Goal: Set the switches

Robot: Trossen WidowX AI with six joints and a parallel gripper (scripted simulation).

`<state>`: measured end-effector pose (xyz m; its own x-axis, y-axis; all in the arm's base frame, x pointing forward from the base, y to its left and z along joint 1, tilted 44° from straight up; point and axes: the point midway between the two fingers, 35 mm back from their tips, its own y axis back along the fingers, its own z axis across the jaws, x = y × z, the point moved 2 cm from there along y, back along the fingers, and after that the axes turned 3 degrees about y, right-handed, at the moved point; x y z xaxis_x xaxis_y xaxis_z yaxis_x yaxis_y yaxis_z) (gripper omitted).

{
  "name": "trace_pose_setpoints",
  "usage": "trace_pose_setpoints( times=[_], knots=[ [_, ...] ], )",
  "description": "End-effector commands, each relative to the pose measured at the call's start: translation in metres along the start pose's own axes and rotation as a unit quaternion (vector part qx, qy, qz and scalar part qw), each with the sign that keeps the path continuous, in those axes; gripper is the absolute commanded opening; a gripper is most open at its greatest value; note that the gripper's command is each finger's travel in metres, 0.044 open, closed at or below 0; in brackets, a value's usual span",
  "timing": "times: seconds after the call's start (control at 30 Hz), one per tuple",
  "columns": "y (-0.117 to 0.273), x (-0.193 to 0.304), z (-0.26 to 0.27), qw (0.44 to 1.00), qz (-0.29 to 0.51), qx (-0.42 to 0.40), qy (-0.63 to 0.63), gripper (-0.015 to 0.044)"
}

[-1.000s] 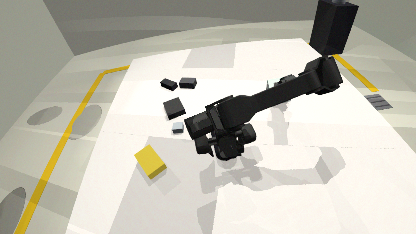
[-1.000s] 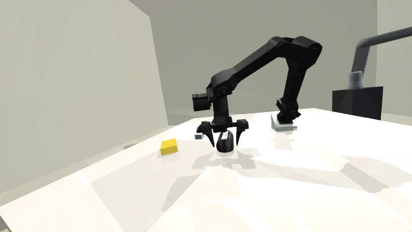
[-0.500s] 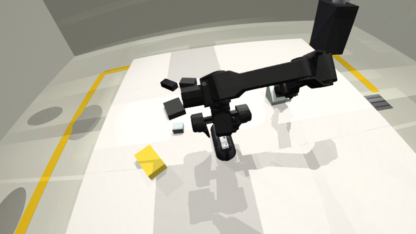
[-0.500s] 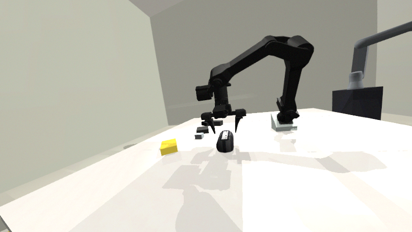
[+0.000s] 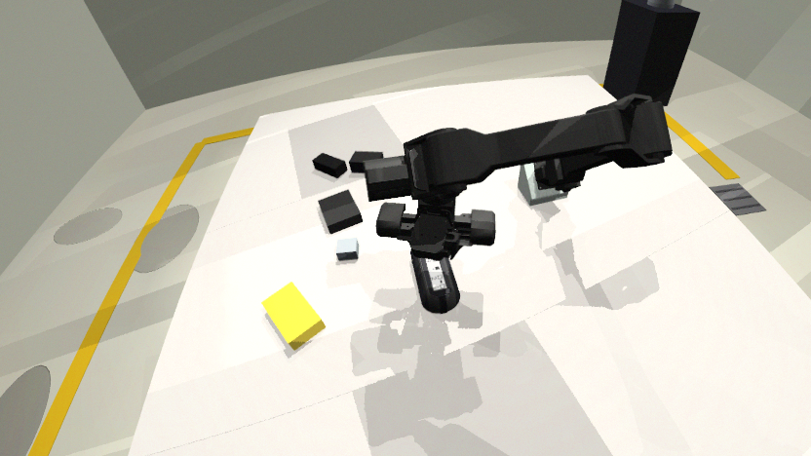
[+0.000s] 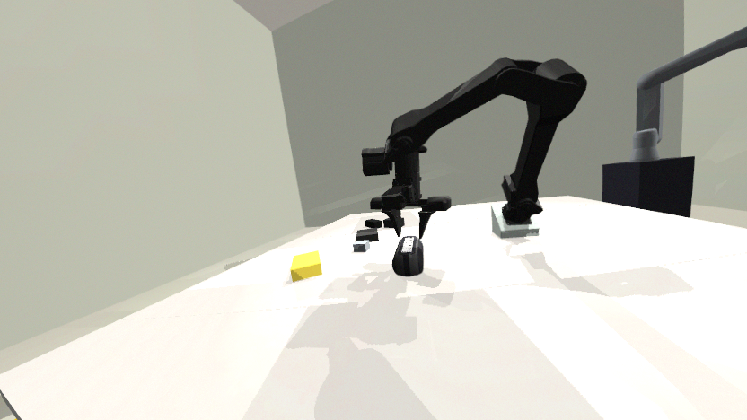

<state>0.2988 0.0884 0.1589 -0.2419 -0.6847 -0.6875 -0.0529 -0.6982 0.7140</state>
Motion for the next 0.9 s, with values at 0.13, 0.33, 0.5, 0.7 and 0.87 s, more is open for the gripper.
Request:
trace_pose_setpoints(
  times=[0.13, 0.33, 0.5, 0.7, 0.87],
  knots=[
    [0.019, 0.008, 0.014, 0.955, -0.033, 0.067, -0.285, 0.0072],
    [0.029, 0.015, 0.025, 0.859, -0.084, 0.100, -0.495, 0.0000],
    [0.030, 0.016, 0.026, 0.845, -0.091, 0.102, -0.517, 0.0000],
    [0.030, 0.016, 0.026, 0.845, -0.091, 0.102, -0.517, 0.0000],
    [0.030, 0.016, 0.026, 0.845, -0.091, 0.102, -0.517, 0.0000]
  ],
)
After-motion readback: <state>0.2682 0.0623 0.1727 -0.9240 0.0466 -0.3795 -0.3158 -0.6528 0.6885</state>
